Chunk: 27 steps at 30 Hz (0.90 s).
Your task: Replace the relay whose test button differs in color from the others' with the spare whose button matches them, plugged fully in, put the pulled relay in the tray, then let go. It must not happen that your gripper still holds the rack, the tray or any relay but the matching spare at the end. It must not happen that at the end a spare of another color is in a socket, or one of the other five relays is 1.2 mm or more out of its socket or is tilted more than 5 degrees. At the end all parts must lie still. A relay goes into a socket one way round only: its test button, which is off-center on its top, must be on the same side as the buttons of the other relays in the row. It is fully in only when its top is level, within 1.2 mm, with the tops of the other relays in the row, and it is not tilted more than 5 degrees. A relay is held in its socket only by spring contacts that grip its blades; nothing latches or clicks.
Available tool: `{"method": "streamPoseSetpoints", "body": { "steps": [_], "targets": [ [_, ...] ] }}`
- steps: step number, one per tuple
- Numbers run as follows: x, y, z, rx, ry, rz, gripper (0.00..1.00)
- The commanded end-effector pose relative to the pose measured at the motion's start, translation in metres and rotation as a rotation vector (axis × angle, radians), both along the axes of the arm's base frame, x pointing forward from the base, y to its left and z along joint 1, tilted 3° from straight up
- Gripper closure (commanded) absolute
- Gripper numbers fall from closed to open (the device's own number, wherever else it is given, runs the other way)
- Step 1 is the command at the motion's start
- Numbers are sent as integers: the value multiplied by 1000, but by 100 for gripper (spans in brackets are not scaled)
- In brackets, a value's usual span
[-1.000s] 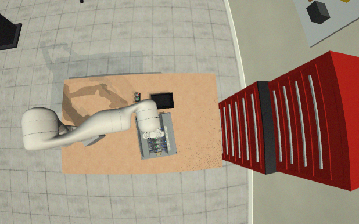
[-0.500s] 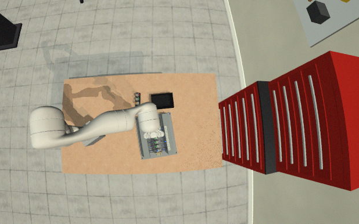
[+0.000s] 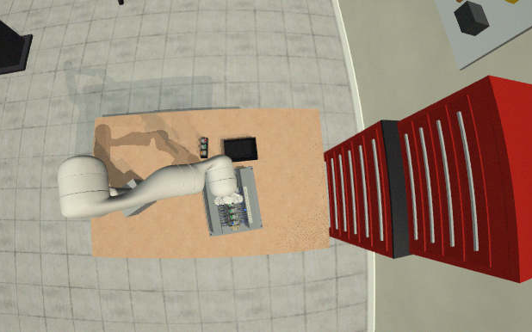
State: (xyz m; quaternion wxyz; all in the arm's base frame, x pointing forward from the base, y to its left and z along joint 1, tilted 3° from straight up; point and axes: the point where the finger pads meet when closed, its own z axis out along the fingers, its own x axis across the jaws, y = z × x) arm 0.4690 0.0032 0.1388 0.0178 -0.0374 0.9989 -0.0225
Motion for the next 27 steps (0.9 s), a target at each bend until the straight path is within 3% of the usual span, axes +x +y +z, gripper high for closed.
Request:
{"method": "streamPoseSetpoints", "body": {
  "steps": [1, 4, 7, 21, 27],
  "targets": [
    [-3, 1, -17, 4, 12, 7, 0],
    [-3, 0, -29, 5, 14, 8, 0],
    [-1, 0, -24, 2, 4, 2, 0],
    [-4, 0, -69, 5, 14, 8, 0],
    [-3, 0, -62, 2, 7, 6, 0]
  ]
}}
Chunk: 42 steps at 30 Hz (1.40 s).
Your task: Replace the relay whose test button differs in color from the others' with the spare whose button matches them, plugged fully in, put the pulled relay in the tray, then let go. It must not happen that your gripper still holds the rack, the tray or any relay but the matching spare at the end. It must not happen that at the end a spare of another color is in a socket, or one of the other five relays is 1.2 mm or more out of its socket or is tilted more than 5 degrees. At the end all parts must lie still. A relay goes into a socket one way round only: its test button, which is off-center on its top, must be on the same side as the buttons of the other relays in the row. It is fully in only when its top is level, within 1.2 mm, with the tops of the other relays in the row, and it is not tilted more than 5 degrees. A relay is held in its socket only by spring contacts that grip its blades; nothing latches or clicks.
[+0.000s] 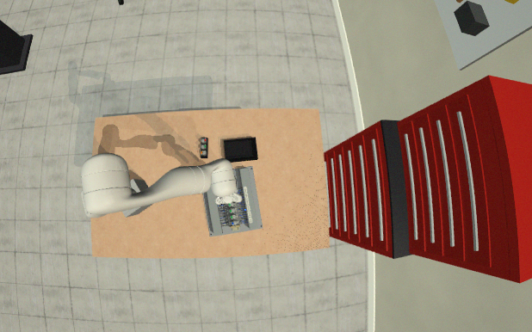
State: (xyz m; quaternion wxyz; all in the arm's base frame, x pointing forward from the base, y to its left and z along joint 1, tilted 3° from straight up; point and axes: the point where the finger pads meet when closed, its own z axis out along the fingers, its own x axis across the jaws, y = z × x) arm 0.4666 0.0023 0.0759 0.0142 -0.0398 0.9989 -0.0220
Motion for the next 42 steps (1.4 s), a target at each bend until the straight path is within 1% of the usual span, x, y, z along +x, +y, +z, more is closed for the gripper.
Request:
{"method": "streamPoseSetpoints", "body": {
  "steps": [1, 13, 14, 28, 31, 42],
  "targets": [
    [0, 1, 1, 2, 0, 1, 0],
    [-3, 1, 0, 4, 6, 4, 0],
    [0, 0, 1, 1, -1, 1, 0],
    [-3, 2, 7, 4, 6, 4, 0],
    [-3, 0, 5, 1, 4, 0, 0],
    [-3, 2, 10, 3, 6, 3, 0]
  ]
}}
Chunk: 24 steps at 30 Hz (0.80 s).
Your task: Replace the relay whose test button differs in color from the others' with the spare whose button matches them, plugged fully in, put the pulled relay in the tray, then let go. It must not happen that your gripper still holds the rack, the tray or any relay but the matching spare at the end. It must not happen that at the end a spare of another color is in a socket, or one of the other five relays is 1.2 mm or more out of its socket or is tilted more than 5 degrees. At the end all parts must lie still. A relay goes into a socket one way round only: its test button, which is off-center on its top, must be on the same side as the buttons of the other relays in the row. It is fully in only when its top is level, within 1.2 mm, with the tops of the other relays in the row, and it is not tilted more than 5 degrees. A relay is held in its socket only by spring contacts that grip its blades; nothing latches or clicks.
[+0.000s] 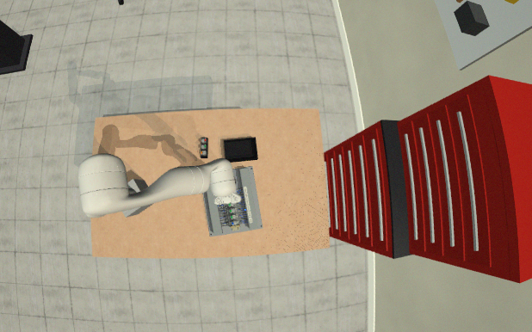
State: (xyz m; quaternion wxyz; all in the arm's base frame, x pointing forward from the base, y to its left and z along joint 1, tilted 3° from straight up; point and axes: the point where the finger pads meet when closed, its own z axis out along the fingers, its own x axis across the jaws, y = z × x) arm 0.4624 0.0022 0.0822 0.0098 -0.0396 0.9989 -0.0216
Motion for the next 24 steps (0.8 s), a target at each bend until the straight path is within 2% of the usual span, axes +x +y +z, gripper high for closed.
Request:
{"method": "streamPoseSetpoints", "body": {
  "steps": [1, 24],
  "targets": [
    [2, 2, 4, 3, -3, 4, 0],
    [2, 1, 6, 1, -2, 0, 0]
  ]
}}
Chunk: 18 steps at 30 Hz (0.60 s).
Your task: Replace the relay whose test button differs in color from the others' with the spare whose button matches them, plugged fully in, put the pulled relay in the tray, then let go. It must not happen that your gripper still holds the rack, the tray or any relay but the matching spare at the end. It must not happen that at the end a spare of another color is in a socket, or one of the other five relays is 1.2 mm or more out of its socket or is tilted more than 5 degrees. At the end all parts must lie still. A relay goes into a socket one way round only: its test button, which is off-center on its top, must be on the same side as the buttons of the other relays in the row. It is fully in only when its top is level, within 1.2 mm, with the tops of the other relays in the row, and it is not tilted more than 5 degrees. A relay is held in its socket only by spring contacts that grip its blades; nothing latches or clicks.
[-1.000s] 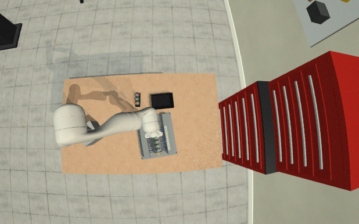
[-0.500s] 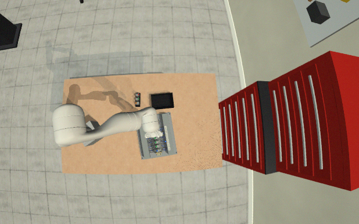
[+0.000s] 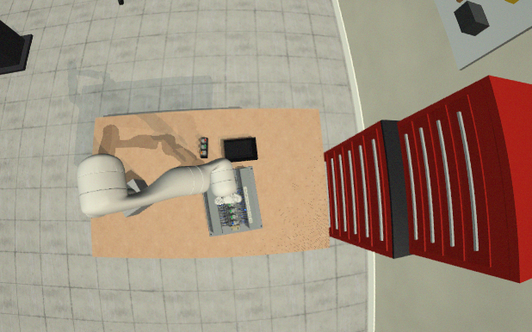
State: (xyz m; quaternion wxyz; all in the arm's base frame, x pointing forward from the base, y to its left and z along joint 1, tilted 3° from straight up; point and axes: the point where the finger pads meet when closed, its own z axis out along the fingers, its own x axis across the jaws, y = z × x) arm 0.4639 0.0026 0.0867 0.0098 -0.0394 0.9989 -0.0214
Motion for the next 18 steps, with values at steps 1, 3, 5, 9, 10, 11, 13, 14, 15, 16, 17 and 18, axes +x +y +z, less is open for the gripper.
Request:
{"method": "streamPoseSetpoints", "body": {
  "steps": [1, 3, 5, 9, 10, 11, 13, 14, 15, 16, 17, 18],
  "targets": [
    [1, 1, 1, 1, -2, 1, 0],
    [1, 1, 2, 1, -2, 2, 0],
    [1, 1, 2, 2, -2, 2, 0],
    [2, 2, 3, 2, -2, 4, 0],
    [2, 2, 3, 3, -2, 4, 0],
    [2, 2, 3, 3, -2, 4, 0],
    [2, 3, 4, 3, -2, 5, 0],
    [2, 3, 4, 3, -2, 5, 0],
    [2, 3, 4, 3, -2, 5, 0],
    [1, 0, 2, 0, -2, 0, 0],
    [1, 0, 2, 0, -2, 0, 0],
    [1, 0, 2, 0, -2, 0, 0]
  ]
}}
